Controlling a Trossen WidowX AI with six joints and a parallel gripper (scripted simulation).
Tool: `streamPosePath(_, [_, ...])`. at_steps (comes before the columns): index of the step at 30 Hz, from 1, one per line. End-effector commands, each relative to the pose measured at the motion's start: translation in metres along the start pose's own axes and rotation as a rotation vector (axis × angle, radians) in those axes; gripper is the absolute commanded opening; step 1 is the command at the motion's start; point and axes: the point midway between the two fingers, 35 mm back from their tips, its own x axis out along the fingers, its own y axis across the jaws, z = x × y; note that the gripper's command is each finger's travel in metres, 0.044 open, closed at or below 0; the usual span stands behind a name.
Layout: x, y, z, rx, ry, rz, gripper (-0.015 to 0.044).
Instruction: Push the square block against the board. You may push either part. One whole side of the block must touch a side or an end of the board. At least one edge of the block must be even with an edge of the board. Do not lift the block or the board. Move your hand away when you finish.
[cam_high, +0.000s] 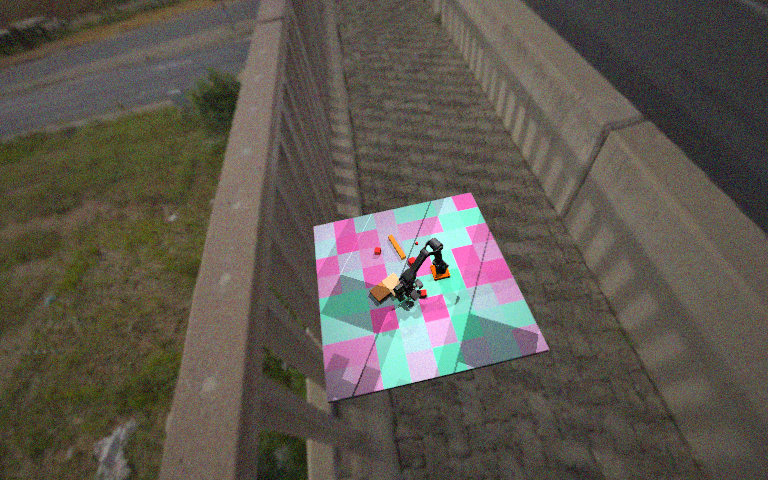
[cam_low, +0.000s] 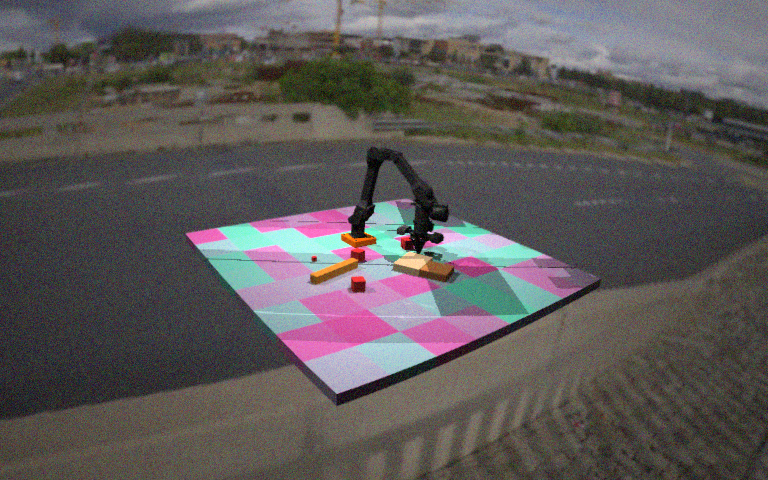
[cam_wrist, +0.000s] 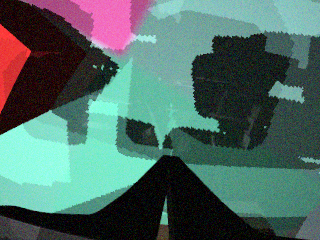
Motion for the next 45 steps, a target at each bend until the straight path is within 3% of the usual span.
streamPosePath(1, [0.000,0.000,0.005,0.004,0.002,0.000,0.0000])
streamPosePath(7, [-0.055,0.000,0.002,0.004,0.003,0.000,0.0000])
streamPosePath(15, [-0.055,0.000,-0.001,0.027,0.003,-0.001,0.0000])
streamPosePath(45, [-0.057,0.013,-0.128,1.048,0.015,-0.009,0.0000])
